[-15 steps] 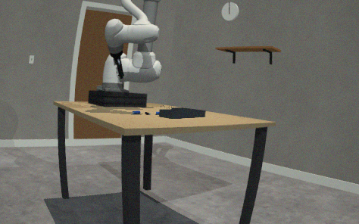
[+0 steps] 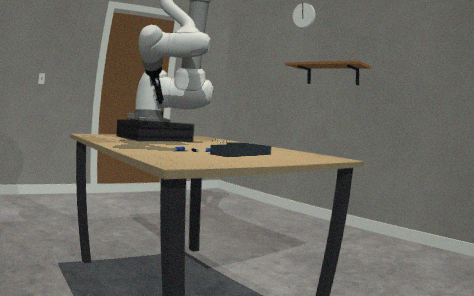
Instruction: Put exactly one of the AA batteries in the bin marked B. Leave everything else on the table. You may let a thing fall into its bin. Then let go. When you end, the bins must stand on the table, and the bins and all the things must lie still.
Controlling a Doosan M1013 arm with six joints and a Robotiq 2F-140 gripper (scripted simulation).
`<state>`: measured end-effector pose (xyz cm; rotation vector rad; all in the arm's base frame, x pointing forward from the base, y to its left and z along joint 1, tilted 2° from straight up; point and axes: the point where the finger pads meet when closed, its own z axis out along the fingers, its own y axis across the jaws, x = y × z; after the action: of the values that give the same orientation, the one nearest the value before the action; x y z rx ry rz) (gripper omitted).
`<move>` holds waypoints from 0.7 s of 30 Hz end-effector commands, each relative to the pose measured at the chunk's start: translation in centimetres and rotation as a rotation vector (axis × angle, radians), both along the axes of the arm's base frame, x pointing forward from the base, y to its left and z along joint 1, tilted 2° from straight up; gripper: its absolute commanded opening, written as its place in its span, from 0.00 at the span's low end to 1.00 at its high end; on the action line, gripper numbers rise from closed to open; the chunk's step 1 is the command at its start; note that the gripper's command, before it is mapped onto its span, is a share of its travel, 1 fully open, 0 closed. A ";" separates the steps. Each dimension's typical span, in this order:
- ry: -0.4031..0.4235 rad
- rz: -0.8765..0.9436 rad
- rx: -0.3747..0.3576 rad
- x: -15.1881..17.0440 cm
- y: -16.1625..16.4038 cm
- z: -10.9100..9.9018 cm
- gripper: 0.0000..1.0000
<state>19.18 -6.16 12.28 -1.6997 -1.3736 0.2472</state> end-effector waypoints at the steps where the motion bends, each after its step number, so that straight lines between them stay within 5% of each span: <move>1: 0.000 0.000 0.000 0.0 0.0 0.0 1.00; 2: 0.000 0.000 0.000 0.0 0.0 0.0 1.00; 3: -0.006 -0.039 -0.031 0.8 0.1 0.0 0.05; 6: 0.013 -0.058 -0.159 2.6 -0.7 -1.1 0.05; 21: 0.003 -0.250 -0.506 9.5 -1.6 -3.0 0.05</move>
<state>27.15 -7.67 9.63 -2.1680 -1.1903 0.4544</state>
